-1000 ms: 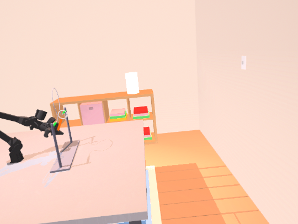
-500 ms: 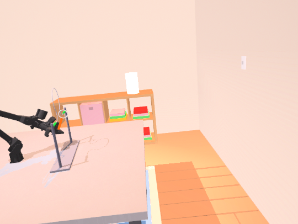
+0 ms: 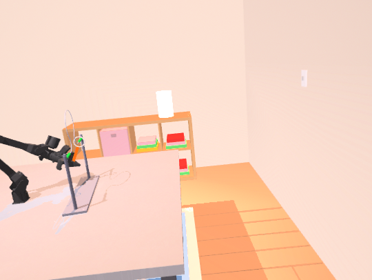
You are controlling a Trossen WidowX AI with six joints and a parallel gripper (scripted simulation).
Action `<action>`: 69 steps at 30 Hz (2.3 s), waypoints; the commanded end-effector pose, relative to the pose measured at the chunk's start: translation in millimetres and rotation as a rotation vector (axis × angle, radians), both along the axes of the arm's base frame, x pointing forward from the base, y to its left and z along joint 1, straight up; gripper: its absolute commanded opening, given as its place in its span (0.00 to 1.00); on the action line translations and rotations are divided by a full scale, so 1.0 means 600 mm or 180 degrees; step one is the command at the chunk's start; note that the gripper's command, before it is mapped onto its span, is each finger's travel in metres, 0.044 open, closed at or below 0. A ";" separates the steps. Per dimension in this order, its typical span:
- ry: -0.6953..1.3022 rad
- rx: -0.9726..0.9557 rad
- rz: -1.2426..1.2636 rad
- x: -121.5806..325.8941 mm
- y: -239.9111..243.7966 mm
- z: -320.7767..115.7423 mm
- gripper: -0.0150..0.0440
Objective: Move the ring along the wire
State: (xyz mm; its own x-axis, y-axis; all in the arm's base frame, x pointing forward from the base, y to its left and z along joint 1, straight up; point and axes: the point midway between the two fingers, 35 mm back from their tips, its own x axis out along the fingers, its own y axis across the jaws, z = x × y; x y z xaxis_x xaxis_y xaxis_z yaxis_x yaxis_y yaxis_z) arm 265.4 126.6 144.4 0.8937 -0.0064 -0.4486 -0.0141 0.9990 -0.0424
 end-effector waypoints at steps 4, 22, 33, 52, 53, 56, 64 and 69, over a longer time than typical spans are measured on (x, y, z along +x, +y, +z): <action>-0.0020 0.0019 -0.0011 0.000 0.013 0.005 0.00; -0.0021 0.0019 -0.0012 0.000 0.015 -0.030 0.00; -0.0021 0.0019 -0.0012 0.000 0.015 -0.030 0.00; -0.0019 0.0013 0.0002 0.000 0.016 -0.029 0.44; -0.0018 0.0013 0.0002 -0.001 0.016 -0.029 0.49; -0.0010 0.0016 -0.0001 -0.008 0.017 -0.025 0.53; 0.0006 0.0022 -0.0012 -0.051 0.019 -0.006 0.53; -0.0005 0.0021 -0.0012 -0.073 0.016 0.005 0.53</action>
